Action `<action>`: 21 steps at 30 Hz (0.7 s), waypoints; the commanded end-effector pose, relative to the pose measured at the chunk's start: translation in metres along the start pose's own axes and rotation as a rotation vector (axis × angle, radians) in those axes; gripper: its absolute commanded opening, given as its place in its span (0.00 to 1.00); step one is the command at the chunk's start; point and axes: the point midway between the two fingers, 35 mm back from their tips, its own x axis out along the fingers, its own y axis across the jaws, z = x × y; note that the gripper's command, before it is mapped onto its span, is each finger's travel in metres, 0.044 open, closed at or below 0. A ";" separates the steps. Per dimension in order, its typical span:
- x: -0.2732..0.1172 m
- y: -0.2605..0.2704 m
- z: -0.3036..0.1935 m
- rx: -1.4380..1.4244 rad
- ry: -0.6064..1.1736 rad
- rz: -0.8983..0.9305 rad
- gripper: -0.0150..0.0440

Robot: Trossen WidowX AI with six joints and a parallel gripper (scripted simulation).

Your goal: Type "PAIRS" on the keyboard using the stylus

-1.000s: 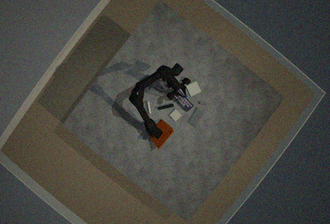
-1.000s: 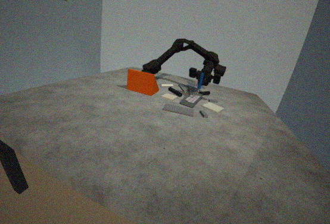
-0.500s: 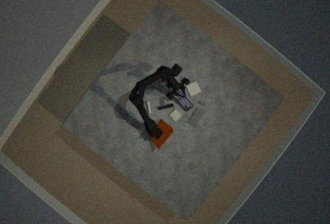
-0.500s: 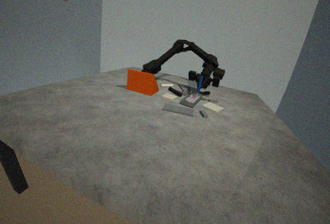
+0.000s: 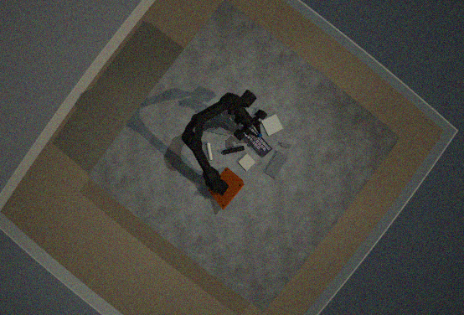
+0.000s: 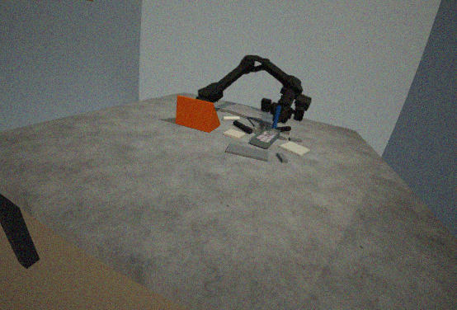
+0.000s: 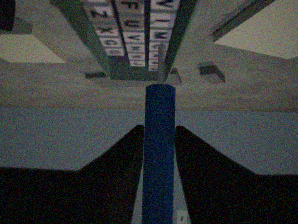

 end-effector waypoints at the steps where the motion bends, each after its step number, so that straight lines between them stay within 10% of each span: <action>1: 0.000 0.000 0.001 0.003 -0.003 0.000 0.39; 21: 0.003 0.000 0.009 0.003 -0.003 0.000 0.39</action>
